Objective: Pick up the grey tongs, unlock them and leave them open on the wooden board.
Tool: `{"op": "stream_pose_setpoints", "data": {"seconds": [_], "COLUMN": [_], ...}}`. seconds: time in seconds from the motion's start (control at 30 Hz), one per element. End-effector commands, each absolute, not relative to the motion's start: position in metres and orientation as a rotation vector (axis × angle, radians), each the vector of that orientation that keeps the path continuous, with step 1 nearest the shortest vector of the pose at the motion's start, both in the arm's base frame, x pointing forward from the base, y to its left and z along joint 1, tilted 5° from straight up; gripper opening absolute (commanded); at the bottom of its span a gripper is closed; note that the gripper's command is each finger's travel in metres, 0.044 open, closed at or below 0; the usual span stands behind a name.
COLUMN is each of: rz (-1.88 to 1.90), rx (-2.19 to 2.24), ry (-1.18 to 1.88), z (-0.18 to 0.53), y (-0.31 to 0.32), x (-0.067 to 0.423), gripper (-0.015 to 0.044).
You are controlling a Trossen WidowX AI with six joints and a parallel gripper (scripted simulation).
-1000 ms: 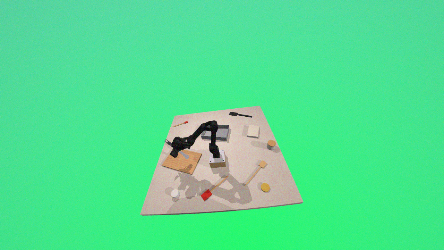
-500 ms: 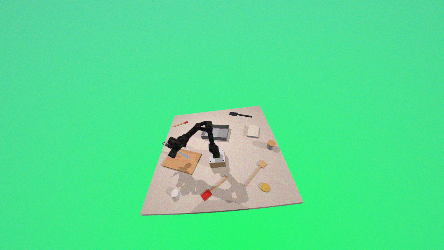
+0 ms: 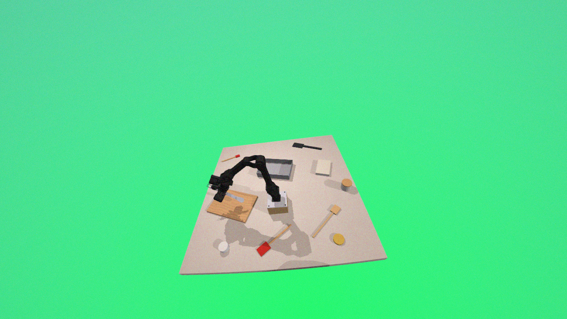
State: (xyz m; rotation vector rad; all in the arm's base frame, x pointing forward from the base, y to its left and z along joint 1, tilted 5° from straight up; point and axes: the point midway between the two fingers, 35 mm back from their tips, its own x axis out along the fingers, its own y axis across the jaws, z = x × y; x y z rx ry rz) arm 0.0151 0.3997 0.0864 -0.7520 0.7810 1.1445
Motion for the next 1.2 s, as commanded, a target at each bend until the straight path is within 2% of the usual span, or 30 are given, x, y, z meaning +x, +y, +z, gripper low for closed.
{"op": "stream_pose_setpoints", "data": {"seconds": [0.0,0.97,1.17], "rz": [1.130,0.935,0.929], "rx": [-0.778,-1.006,-1.010], "ry": [0.840,1.281,1.291], "z": [0.085,0.070,0.070], "y": [0.402,0.387,0.386], "x": [0.016,0.024,0.024], "gripper": [-0.0150,-0.0150,-0.0150]}}
